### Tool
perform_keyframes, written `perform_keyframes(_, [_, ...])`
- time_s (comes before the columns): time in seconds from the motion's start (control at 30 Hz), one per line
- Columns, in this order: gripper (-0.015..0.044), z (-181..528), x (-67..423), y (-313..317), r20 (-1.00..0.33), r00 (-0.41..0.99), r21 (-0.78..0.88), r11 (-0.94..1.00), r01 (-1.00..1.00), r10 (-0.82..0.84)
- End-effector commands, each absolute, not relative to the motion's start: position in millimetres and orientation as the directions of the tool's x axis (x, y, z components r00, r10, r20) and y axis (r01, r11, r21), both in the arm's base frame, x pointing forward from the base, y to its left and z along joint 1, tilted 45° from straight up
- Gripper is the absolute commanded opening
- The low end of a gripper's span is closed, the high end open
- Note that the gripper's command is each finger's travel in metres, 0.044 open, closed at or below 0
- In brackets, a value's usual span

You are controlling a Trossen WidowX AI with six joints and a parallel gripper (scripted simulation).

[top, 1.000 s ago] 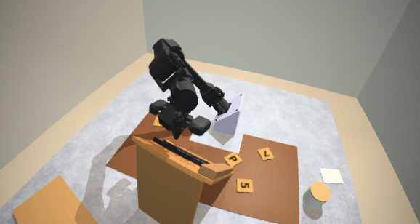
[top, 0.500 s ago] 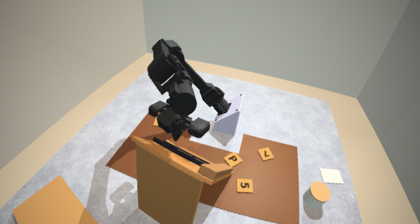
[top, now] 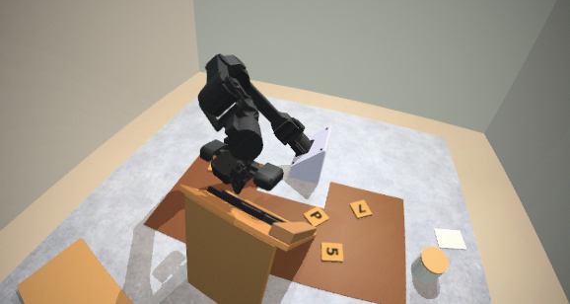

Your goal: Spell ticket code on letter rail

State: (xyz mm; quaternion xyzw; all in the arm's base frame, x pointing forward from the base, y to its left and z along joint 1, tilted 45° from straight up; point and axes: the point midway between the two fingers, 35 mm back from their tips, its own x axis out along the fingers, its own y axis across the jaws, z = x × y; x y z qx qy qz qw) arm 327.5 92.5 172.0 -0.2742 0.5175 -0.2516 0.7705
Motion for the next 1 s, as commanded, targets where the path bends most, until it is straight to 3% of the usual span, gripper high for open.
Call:
perform_keyframes(0.0, [0.0, 171.8, 330.3, 90.7, -0.659, 0.338, -0.683, 0.723, 0.105, -0.672])
perform_keyframes(0.97, [0.0, 168.8, 342.5, 83.7, -0.658, 0.339, -0.683, 0.723, 0.106, -0.672])
